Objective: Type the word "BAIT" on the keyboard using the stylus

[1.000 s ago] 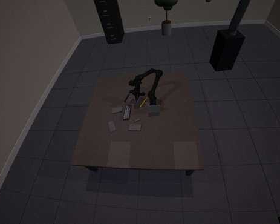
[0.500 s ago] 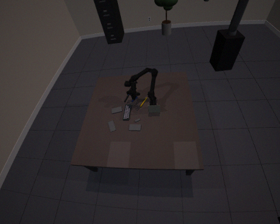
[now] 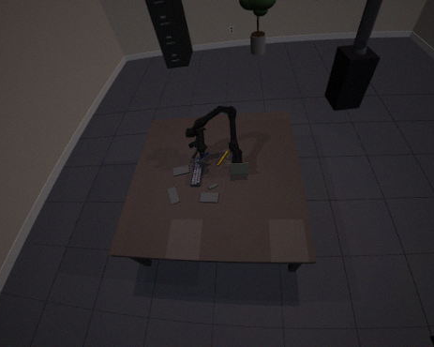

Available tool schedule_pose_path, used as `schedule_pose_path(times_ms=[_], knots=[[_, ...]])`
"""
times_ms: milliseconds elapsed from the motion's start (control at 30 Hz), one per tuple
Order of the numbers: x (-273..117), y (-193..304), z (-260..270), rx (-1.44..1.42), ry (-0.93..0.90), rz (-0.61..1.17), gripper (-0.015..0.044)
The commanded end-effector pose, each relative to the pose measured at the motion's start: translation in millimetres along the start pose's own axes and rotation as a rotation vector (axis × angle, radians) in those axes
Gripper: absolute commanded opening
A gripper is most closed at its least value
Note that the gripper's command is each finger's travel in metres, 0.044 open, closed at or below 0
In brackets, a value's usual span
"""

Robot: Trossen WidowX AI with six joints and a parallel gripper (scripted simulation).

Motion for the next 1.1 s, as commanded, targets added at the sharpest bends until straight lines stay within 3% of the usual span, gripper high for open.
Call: schedule_pose_path(times_ms=[0, 1067], knots=[[3.0, -14.6, 1.2, 0.112, -0.037, 0.003, 0.0000], [58.9, -112.5, 33.3, 1.020, -0.223, 0.259, 0.0000]])
Point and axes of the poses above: the point midway between the two fingers, 35 mm back from their tips, its own x axis out along the fingers, its own z axis across the jaws, y = z × x, the point moved 4 cm from there along -x, back along the fingers, and after that the axes turned 12 degrees about -x, right-handed, at the moved point
